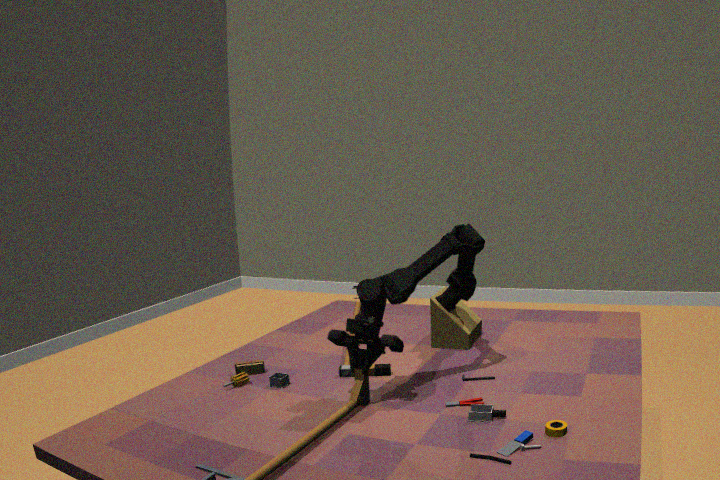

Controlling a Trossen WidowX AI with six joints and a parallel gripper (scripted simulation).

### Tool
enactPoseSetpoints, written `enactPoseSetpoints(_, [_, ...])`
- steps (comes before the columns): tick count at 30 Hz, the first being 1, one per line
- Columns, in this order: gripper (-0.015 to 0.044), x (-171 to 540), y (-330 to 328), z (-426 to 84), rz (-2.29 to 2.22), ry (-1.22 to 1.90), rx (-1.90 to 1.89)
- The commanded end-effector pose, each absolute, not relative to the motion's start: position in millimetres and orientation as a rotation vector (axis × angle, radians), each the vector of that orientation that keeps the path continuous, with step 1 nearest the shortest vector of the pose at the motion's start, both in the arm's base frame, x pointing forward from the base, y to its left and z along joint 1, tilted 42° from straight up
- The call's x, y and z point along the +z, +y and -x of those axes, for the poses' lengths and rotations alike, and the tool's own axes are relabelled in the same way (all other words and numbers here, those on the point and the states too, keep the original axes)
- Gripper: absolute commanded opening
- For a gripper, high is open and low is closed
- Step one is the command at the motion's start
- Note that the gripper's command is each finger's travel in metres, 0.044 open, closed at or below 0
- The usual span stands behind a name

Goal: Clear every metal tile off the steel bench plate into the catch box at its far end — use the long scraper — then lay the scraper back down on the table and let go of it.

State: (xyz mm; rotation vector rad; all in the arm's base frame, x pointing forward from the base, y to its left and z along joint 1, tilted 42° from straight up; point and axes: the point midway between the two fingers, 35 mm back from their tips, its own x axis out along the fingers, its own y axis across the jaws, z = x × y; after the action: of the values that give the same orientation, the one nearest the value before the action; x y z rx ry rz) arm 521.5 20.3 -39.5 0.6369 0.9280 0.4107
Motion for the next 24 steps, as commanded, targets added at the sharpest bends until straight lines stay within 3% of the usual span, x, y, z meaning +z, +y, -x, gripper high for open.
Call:
enactPoseSetpoints(1, [0.0000,-37,14,-515,-0.634,0.921,0.405])
enactPoseSetpoints(24, [0.0000,-38,7,-483,-0.634,0.921,0.403])
